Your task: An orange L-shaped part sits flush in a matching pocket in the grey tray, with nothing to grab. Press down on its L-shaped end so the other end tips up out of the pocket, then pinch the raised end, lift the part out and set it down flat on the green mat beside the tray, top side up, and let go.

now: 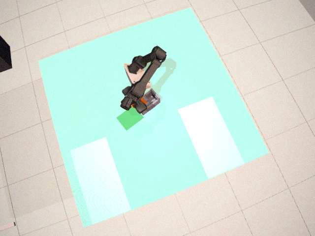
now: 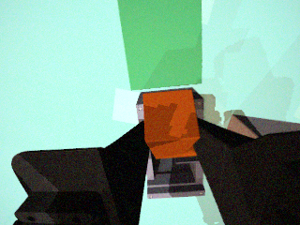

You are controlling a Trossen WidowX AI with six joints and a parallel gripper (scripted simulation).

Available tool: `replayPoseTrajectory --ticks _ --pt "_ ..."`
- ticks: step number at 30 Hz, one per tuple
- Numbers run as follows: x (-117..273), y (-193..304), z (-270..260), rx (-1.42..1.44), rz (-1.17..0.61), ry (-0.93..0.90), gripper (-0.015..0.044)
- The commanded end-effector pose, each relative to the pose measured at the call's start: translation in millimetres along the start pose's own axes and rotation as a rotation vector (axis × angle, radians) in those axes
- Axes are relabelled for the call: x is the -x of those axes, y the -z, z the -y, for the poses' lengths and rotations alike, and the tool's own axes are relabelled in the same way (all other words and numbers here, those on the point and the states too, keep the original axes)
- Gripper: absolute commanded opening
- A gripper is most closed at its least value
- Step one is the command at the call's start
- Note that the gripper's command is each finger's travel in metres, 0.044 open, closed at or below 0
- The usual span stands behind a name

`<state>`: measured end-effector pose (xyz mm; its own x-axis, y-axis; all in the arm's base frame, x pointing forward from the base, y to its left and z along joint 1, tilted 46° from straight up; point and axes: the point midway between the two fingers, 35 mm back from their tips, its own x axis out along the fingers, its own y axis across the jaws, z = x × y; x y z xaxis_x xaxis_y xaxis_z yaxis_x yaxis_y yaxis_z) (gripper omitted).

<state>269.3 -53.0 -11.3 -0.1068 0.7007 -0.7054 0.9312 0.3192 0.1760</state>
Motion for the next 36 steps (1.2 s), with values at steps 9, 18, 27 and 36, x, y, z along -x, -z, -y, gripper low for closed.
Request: replayPoseTrajectory --ticks 9,18,27,36 --pt "0 -49 4 0.007 0.006 0.002 0.0" --pt "1 -85 7 0.007 0.008 0.002 0.0" --pt "-4 -88 7 0.008 0.008 0.002 0.0" --pt "-19 -88 7 0.008 0.008 0.002 0.0"
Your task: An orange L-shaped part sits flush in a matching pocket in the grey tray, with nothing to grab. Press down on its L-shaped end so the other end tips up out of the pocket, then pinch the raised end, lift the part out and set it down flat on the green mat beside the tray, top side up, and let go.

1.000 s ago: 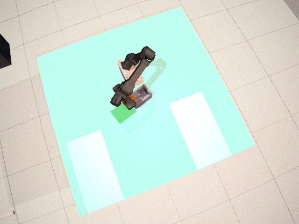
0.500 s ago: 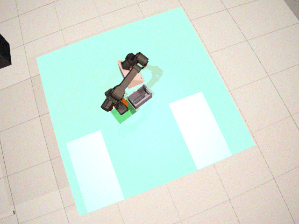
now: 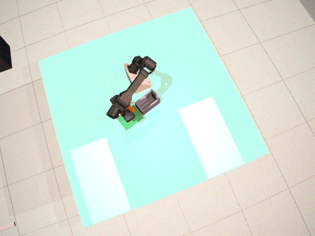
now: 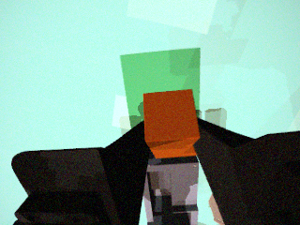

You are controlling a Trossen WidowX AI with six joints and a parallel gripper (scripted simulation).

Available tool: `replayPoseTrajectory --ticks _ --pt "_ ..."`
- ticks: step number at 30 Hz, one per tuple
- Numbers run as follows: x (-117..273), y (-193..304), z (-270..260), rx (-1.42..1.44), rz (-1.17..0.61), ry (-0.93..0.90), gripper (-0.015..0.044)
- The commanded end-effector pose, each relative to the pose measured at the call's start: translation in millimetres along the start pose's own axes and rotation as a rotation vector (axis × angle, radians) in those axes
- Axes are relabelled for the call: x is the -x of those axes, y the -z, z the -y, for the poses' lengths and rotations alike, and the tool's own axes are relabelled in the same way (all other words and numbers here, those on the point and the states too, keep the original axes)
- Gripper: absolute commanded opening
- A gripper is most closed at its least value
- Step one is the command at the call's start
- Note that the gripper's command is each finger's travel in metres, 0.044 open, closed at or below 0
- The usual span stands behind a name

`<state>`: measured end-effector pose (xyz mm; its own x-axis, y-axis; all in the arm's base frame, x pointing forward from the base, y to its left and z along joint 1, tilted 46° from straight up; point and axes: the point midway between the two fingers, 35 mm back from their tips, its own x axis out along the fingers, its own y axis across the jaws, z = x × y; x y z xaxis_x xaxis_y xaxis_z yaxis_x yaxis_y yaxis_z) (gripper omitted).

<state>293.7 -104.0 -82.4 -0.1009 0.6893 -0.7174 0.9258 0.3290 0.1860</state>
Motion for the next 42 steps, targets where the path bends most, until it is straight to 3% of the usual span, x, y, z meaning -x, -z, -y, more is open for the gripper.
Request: replayPoseTrajectory --ticks 1,42 --pt "-8 2 1 -0.007 -0.01 0.001 0.0" --pt "-69 3 1 -0.007 -0.012 0.0 0.0"
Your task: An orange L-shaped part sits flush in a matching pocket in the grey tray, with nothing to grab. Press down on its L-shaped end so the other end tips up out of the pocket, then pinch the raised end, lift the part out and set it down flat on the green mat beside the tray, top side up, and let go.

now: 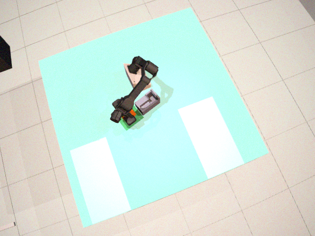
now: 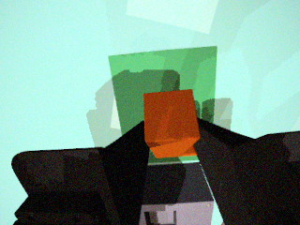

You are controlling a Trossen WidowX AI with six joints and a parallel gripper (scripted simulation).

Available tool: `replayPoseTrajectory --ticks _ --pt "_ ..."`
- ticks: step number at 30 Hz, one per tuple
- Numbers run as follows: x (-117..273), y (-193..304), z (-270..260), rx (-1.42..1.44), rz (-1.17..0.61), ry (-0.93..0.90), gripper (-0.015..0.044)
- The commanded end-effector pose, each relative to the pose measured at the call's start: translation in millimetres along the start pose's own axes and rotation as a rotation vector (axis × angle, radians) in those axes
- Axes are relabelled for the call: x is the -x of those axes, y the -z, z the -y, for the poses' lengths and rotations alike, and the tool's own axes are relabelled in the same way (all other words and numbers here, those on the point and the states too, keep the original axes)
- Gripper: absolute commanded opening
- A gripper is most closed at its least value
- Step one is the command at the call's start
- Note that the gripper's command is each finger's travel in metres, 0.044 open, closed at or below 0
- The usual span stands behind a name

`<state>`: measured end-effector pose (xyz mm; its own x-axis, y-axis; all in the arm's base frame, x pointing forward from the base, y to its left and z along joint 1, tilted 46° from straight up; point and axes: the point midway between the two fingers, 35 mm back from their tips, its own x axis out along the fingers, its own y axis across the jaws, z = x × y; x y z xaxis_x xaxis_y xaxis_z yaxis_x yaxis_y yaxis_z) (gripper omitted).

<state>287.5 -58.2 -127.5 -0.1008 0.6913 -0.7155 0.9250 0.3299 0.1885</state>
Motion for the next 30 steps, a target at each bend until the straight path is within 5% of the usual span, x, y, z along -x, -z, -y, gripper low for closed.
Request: replayPoseTrajectory --ticks 1,19,30 --pt "-4.3 1.5 1.9 -0.009 -0.009 0.001 0.0" --pt "-3.9 1.2 2.0 -0.004 -0.007 0.004 0.0" --pt "4.4 0.2 1.2 -0.005 -0.006 0.004 0.0289"
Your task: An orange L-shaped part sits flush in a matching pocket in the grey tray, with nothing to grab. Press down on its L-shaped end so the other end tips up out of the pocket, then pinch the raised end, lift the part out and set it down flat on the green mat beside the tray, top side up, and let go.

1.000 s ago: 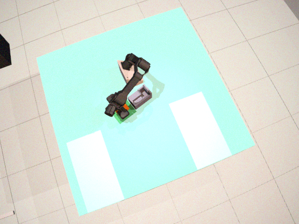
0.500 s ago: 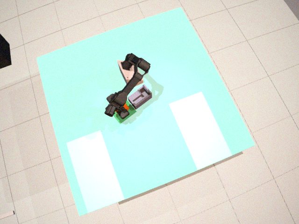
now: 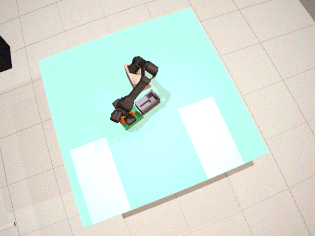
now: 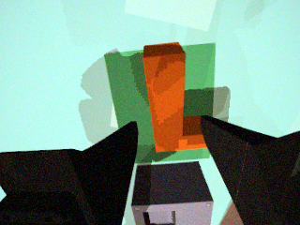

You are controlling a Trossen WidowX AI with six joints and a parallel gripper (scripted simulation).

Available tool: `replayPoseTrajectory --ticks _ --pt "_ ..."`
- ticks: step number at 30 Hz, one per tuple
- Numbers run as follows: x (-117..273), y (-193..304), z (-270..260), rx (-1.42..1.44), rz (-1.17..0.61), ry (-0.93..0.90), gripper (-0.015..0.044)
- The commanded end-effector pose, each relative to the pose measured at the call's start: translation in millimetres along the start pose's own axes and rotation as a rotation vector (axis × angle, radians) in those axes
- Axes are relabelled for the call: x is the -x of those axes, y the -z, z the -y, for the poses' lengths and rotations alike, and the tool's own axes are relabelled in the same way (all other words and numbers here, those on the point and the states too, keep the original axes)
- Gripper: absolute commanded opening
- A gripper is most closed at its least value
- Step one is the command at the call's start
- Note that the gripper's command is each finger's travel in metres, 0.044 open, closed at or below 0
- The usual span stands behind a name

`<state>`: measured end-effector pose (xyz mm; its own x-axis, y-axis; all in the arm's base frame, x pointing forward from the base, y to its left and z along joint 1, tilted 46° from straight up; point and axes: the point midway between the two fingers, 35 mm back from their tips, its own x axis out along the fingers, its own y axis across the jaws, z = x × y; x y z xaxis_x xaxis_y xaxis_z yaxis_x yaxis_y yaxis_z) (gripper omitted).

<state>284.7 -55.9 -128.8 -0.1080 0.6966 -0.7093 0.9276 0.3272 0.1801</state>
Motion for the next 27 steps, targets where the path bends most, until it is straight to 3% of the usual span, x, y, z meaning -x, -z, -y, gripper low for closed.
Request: replayPoseTrajectory --ticks 1,4,8,27 --pt "15 -2 -1 0.003 0.005 0.0 0.0315" --pt "50 -3 -2 0.0 0.005 0.0 0.0394" --pt "86 -1 0 -0.002 0.004 -0.001 0.04" --pt "83 -4 0 -0.008 0.016 -0.017 0.04"
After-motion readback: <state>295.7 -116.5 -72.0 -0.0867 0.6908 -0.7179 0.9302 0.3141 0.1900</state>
